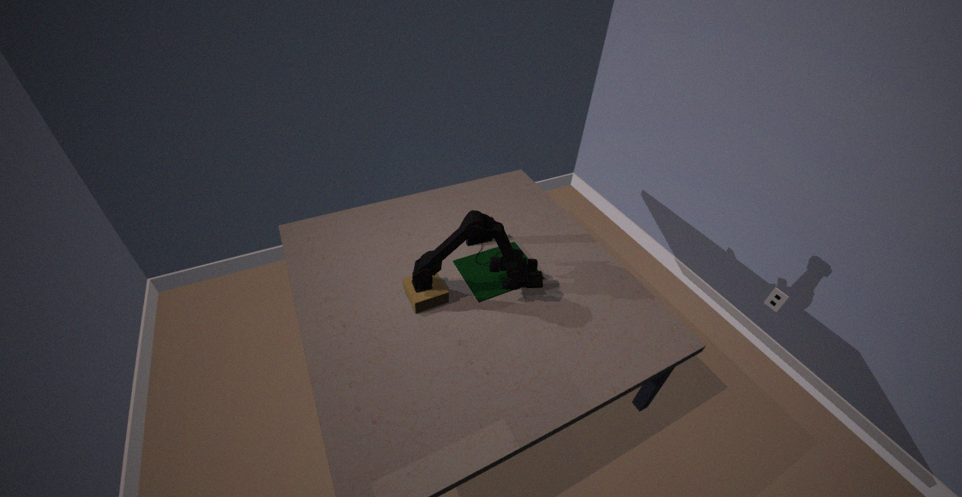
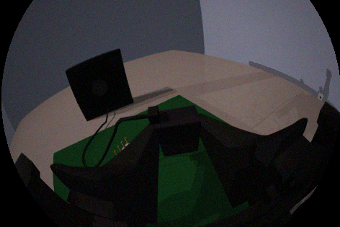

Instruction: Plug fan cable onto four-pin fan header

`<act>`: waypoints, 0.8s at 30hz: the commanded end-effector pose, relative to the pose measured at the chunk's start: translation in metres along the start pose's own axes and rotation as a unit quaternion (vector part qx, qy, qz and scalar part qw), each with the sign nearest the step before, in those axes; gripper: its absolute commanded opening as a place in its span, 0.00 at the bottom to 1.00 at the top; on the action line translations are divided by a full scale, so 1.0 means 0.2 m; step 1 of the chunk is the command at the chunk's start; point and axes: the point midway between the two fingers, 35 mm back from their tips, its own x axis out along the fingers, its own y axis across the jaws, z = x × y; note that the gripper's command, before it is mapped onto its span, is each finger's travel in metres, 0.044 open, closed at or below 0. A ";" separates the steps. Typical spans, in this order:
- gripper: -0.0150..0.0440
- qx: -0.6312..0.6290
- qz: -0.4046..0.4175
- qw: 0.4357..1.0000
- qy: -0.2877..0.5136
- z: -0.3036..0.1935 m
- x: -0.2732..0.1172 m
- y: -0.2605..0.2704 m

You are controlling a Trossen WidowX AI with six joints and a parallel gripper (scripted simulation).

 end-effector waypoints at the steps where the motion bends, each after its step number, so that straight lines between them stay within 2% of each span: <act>1: 0.25 0.007 0.001 1.000 0.000 -0.02 0.00 0.01; 24: 0.25 0.007 0.001 1.000 0.000 -0.08 0.02 0.01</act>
